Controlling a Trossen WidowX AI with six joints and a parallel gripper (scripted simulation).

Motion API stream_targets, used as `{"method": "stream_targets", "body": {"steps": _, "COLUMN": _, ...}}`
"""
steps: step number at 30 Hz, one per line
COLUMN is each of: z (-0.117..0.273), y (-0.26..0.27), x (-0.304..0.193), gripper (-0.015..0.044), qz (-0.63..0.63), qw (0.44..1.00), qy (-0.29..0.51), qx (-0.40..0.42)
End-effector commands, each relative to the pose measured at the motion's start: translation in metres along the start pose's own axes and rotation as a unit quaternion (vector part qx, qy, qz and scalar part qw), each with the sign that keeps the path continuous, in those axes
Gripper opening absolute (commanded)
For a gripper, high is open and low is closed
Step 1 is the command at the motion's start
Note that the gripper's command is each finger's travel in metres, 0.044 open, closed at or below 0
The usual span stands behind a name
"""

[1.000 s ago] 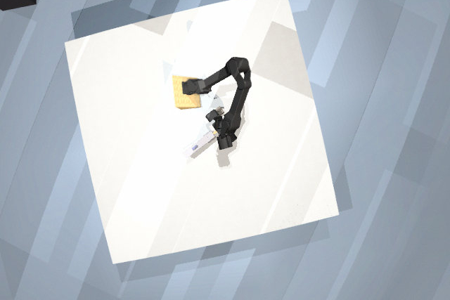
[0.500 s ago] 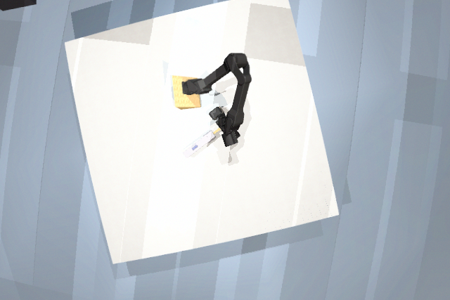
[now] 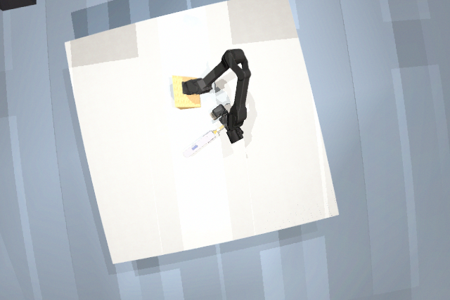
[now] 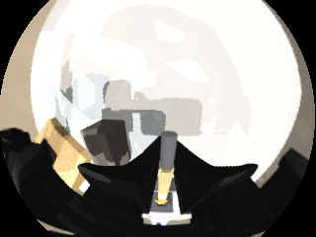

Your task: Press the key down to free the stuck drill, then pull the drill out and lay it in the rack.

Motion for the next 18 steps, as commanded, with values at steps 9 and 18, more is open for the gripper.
{"method": "stream_targets", "body": {"steps": 9, "z": -0.001, "y": 0.004, "x": 0.018, "gripper": 0.0000, "qz": 0.000, "qw": 1.000, "qy": 0.002, "qx": -0.002}}
{"method": "stream_targets", "body": {"steps": 18, "z": 0.002, "y": 0.005, "x": 0.022, "gripper": 0.0000, "qz": 0.000, "qw": 1.000, "qy": 0.002, "qx": -0.002}}
Point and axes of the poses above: the point midway between the two fingers, 35 mm back from their tips, its own z axis back along the fingers, its own y axis across the jaws, x = y × z, the point moved 5 cm from there along z, back along the fingers, and after that the axes turned 12 degrees about -z, right-handed, at the moved point
